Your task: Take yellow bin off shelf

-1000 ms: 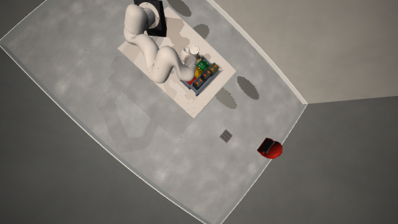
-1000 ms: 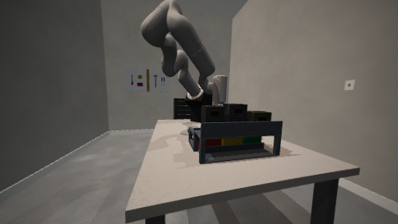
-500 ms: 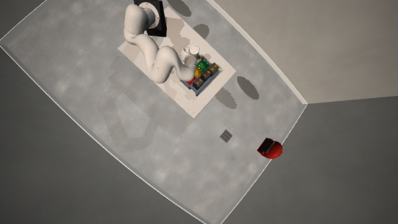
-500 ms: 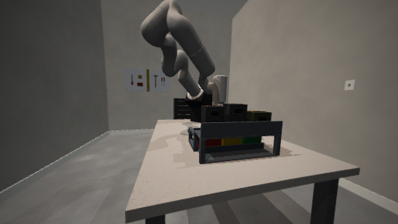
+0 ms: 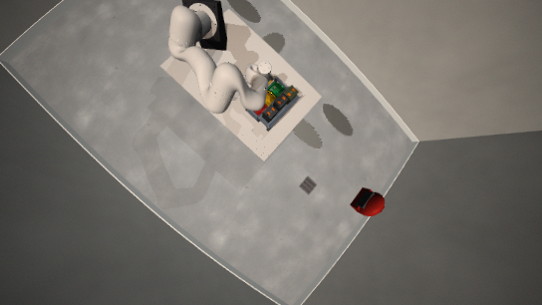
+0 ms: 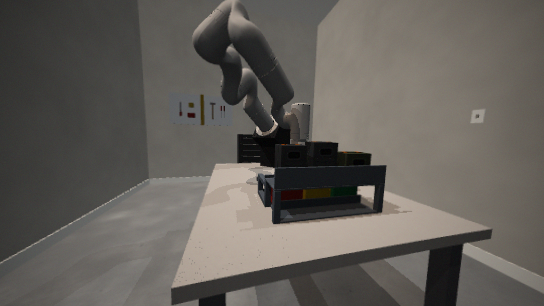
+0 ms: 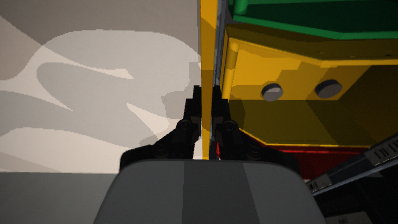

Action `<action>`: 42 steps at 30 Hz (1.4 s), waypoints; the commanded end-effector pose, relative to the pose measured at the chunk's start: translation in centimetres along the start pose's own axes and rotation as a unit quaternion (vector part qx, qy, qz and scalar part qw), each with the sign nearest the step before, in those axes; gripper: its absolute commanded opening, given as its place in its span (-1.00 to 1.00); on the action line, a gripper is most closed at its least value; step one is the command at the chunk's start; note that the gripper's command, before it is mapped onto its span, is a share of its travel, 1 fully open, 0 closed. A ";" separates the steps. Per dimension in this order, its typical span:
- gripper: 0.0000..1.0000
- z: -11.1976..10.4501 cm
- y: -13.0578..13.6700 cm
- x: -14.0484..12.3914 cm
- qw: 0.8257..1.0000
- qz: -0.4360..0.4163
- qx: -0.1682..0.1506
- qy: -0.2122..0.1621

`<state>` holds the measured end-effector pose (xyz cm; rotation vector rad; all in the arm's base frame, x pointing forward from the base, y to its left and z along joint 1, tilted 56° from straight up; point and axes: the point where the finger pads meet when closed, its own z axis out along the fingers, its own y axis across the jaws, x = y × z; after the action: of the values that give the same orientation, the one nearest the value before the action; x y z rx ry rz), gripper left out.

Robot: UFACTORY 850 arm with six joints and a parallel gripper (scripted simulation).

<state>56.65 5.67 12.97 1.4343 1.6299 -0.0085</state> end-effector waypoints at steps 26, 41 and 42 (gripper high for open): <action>-1.00 -2.5 0.0 0.0 1.000 0.000 0.000 0.000; -1.00 -4.0 0.0 0.0 1.000 0.000 0.000 0.000; -1.00 -4.0 0.0 0.0 1.000 0.000 0.000 0.000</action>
<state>54.43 7.67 15.02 1.4343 1.6300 -0.0083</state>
